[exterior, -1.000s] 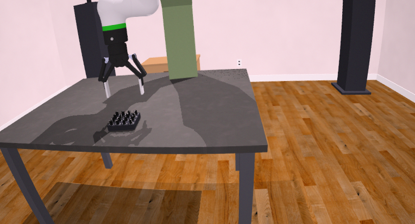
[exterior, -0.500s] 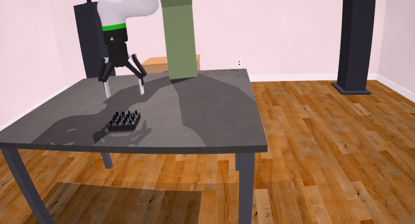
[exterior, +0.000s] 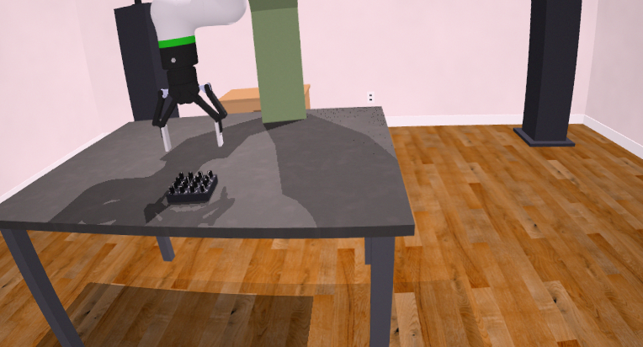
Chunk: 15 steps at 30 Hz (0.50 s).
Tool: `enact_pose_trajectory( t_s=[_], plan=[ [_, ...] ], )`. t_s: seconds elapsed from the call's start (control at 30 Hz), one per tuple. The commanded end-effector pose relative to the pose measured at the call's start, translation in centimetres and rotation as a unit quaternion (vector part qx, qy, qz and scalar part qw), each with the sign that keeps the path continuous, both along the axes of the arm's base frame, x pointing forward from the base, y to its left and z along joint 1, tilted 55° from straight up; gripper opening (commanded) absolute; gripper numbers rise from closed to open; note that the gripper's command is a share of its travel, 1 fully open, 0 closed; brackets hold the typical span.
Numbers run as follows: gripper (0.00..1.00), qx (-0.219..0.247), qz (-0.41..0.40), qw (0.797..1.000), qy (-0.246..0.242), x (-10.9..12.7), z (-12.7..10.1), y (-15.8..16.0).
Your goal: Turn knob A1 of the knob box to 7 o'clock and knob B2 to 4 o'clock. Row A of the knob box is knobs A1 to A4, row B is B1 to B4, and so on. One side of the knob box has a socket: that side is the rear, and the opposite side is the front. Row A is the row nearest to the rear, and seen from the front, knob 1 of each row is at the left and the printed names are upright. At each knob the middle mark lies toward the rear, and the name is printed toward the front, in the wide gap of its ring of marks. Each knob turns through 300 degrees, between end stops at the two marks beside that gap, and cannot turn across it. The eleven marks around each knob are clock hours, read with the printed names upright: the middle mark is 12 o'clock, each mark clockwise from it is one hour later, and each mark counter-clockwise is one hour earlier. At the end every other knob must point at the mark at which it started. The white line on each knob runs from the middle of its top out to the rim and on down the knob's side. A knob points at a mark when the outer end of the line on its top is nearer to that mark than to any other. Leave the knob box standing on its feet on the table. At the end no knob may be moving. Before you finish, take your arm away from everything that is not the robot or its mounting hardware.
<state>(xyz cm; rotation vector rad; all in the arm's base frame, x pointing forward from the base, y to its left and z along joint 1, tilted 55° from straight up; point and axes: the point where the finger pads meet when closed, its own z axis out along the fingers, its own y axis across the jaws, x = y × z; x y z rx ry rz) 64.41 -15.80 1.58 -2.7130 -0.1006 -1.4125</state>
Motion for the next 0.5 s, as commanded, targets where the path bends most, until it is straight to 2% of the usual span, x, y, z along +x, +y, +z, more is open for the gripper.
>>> enact_pose_trajectory(
  t_s=[0.0,0.37,0.4,0.47],
  plan=[
    [1.00,0.000,0.000,1.000,0.000,0.0,0.0,0.0],
    [1.00,0.001,0.000,1.000,0.000,0.2,0.3,-0.1],
    [1.00,0.005,0.000,1.000,-0.001,0.7,1.0,-0.2],
    [1.00,0.016,0.000,1.000,-0.003,2.6,3.8,-0.8]
  ],
)
